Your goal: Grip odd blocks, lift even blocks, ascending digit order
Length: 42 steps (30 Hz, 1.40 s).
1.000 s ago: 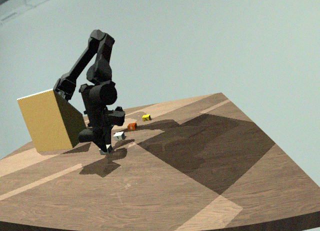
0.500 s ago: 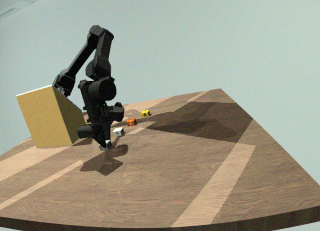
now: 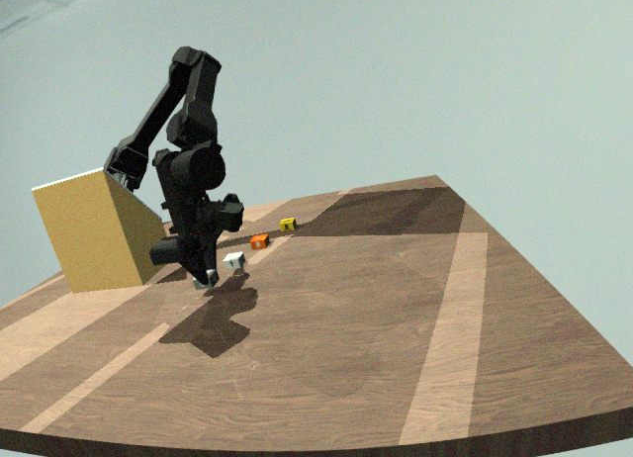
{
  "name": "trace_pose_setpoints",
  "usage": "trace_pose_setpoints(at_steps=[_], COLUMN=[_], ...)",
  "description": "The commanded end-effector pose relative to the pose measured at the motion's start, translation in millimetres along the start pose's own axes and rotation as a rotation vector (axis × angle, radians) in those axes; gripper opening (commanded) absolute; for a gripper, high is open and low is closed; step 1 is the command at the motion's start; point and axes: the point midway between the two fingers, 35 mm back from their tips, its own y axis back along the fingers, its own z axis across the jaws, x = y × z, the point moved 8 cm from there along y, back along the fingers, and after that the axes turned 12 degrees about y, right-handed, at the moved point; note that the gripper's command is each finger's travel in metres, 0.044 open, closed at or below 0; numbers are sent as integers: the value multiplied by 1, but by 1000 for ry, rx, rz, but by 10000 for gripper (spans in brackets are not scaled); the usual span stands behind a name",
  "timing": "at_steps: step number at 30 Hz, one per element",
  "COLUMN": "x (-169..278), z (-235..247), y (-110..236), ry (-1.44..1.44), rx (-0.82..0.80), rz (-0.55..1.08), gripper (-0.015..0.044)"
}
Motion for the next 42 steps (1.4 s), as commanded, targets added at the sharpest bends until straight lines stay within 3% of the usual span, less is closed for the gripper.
trace_pose_setpoints(at_steps=[1,28,38,42], x=[0,0,0,0], z=[0,0,0,0], y=[0,-15,-15,-12], ry=[4,4,4,4], rx=[2,1,1,1], rz=[5,5,5,5], gripper=[120,120,383,400])
